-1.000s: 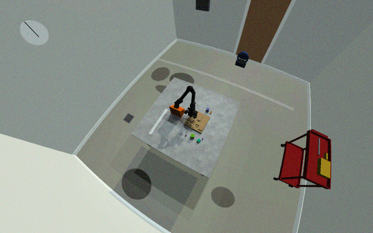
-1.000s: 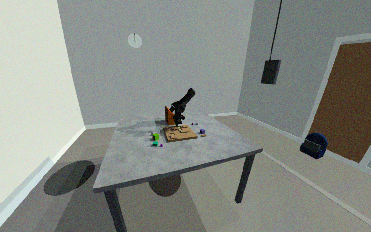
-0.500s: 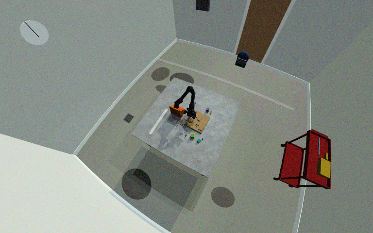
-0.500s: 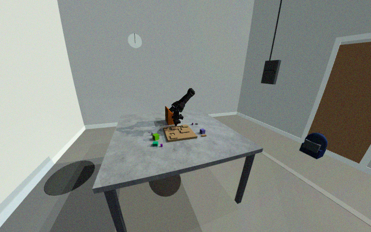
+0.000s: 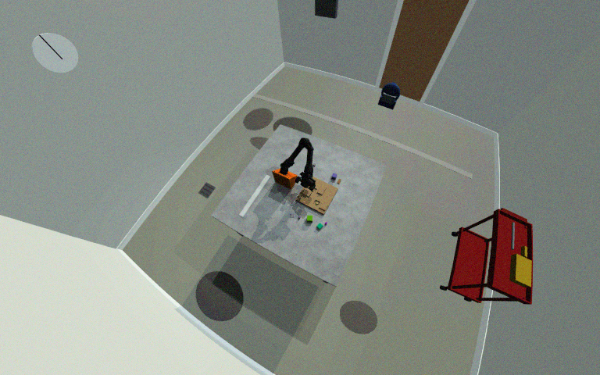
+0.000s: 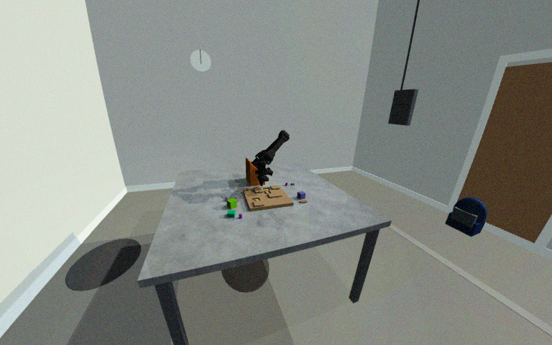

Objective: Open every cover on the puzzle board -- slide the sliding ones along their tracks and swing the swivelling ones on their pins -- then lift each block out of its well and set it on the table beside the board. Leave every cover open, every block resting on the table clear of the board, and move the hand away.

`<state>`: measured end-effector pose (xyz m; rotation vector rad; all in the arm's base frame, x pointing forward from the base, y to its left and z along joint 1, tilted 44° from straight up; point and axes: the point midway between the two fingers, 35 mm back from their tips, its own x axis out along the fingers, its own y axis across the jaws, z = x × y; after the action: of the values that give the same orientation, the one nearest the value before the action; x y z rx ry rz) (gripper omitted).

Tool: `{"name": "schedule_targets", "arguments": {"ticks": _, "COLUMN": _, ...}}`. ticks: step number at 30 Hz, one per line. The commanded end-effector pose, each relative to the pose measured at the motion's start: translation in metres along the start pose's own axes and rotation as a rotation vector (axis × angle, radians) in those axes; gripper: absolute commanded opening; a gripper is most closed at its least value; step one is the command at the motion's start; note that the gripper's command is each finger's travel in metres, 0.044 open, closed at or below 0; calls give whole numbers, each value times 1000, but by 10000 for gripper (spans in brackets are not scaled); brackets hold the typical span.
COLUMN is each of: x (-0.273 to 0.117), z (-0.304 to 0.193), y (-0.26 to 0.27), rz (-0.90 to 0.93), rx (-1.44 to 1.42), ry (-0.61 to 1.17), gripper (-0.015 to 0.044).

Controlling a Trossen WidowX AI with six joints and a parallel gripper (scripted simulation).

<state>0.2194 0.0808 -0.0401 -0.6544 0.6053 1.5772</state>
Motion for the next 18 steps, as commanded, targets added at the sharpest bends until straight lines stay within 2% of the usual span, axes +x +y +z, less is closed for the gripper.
{"name": "schedule_targets", "arguments": {"ticks": 1, "x": -5, "z": -1, "y": -1, "rz": -1, "rx": -7, "ry": 7, "gripper": 0}}
{"name": "schedule_targets", "arguments": {"ticks": 18, "x": -27, "z": -1, "y": 0, "rz": -1, "rx": -7, "ry": 6, "gripper": 0}}
